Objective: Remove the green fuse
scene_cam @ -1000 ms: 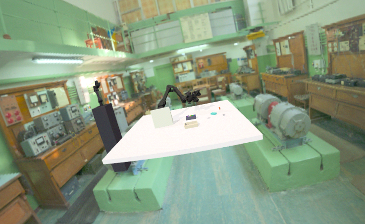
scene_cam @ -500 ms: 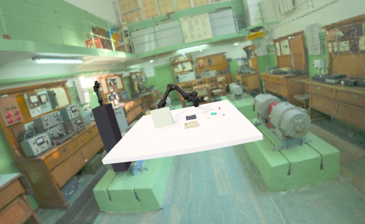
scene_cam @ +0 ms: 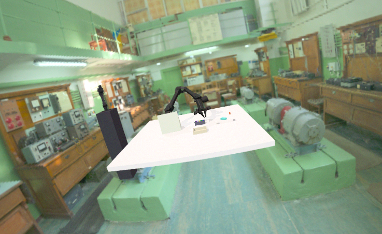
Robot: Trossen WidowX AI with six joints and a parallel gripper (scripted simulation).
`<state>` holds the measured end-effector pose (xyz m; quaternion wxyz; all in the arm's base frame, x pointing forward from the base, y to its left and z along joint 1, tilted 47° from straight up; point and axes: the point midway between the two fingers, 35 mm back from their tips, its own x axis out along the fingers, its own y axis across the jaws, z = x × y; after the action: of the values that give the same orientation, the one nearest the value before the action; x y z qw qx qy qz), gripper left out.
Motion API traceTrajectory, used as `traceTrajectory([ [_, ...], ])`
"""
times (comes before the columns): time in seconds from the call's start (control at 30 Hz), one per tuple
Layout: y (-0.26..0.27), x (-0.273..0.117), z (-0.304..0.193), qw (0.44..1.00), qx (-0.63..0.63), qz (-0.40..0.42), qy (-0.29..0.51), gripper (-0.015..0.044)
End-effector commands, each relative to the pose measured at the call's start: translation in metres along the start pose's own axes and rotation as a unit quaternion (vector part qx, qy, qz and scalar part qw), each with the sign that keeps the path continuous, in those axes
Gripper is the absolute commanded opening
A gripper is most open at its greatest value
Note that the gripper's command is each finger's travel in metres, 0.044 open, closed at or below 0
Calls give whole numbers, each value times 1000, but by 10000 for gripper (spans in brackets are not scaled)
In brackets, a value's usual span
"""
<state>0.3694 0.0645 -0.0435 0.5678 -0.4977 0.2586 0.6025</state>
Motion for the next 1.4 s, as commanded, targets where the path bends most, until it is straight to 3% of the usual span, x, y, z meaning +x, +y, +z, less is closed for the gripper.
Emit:
traceTrajectory([
  [0.0, 29, -25, 36, 953, 221, 81, -192, 69],
  [1.37, 32, 1, 45, 953, 221, 81, -192, 69],
])
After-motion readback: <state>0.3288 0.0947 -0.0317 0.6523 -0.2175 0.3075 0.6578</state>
